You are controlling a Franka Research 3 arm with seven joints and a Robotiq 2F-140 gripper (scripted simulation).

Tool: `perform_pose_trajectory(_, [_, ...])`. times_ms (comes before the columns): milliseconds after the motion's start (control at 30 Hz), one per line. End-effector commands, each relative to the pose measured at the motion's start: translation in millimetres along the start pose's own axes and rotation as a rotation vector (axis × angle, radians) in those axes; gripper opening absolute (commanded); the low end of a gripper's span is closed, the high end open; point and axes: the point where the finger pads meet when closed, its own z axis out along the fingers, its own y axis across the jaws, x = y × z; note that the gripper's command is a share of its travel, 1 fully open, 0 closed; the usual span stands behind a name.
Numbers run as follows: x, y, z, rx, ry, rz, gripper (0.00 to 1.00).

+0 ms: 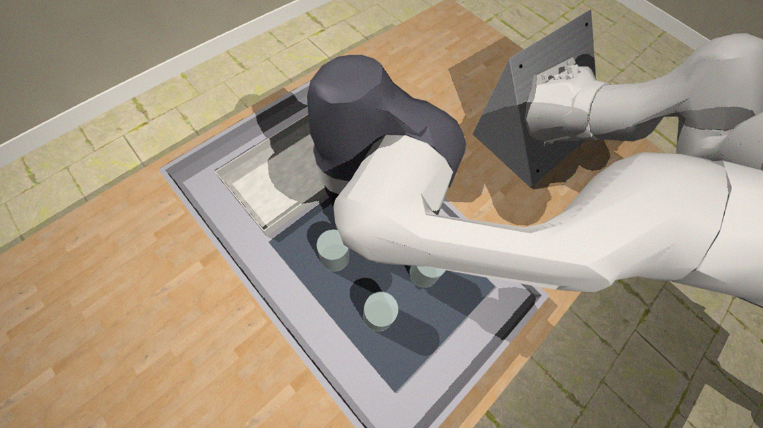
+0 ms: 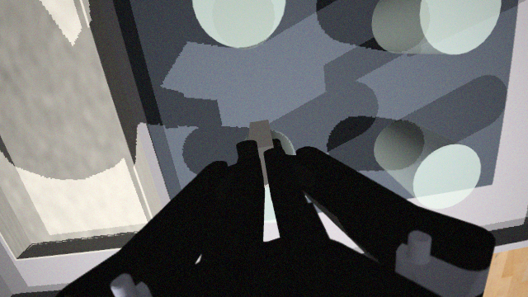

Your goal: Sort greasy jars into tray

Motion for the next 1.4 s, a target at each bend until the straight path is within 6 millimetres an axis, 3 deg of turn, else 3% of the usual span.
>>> perform_pose_trajectory(0, [-1.0, 0.3, -0.1, -0.003, -0.001, 0.005, 0.0])
perform_pose_trajectory(1367, [-5.6, 0.3, -3.8, -0.003, -0.001, 0.005, 0.0])
